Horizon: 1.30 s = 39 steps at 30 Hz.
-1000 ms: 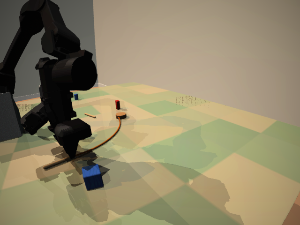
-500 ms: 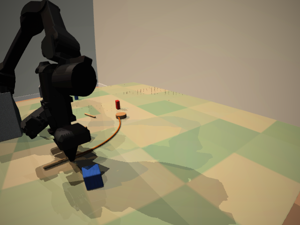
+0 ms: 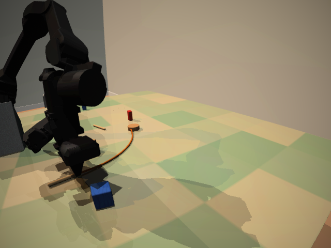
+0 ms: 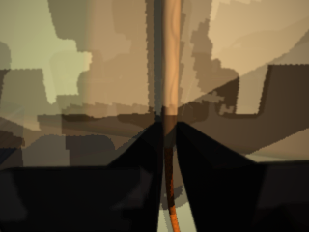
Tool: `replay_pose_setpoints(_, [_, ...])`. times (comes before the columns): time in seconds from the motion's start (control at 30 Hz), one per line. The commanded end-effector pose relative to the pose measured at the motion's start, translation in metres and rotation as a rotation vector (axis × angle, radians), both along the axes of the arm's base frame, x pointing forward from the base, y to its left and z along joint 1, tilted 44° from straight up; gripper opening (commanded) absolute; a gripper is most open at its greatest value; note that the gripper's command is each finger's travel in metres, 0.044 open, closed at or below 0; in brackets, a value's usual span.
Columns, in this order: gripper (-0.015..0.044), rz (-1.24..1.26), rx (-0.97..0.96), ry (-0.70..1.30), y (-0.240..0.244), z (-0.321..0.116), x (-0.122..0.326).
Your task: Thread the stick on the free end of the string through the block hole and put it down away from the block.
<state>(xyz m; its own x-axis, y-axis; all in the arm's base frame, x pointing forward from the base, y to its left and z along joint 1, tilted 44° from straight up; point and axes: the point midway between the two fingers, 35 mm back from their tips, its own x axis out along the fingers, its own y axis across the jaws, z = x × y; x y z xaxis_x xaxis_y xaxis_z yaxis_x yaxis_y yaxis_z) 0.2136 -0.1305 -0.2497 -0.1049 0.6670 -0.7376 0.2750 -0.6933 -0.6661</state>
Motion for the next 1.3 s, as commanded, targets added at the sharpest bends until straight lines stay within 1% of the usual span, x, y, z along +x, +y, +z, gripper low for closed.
replay_pose_setpoints(0.0, [0.0,0.0,0.0,0.0,-0.001,0.001,0.0])
replay_pose_setpoints(1.27, [0.0,0.0,-0.002,0.001,-0.035,0.037,0.006])
